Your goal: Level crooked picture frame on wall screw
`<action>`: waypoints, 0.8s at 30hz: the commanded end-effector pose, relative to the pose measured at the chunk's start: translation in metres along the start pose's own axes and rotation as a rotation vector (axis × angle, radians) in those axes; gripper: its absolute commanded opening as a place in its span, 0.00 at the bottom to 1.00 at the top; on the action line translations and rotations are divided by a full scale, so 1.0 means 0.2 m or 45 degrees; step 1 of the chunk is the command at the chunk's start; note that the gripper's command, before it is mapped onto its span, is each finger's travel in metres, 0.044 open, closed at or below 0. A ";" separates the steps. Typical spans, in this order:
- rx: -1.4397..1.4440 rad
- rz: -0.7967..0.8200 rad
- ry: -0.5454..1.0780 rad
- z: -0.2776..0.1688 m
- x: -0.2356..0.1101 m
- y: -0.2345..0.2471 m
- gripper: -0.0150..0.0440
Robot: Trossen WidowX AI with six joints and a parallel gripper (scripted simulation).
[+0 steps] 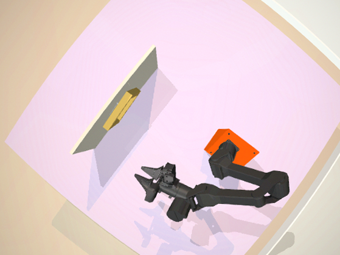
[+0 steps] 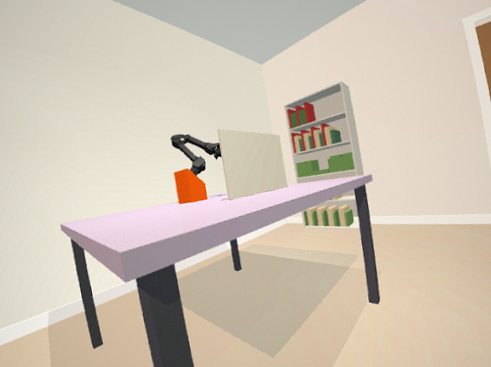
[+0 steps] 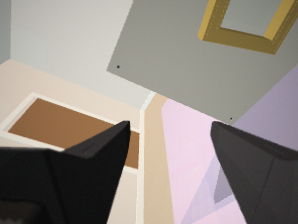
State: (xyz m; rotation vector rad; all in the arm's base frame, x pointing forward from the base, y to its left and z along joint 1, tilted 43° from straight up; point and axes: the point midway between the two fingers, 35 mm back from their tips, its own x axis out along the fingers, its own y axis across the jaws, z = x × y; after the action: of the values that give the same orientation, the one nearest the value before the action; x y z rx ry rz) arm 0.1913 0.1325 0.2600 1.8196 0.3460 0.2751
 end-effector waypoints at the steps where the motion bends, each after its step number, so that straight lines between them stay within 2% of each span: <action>1: 0.123 0.039 -0.198 0.28 -0.05 -0.17 0.69; 4: 0.208 0.086 -0.331 0.44 -0.08 -0.28 0.69; 6: 0.227 0.097 -0.360 0.48 -0.09 -0.31 0.69; 24: 0.227 0.097 -0.360 0.48 -0.09 -0.31 0.69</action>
State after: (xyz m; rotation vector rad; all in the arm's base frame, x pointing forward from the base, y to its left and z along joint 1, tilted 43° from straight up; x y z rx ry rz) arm 0.2042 0.0554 0.1771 2.0168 0.0975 0.0400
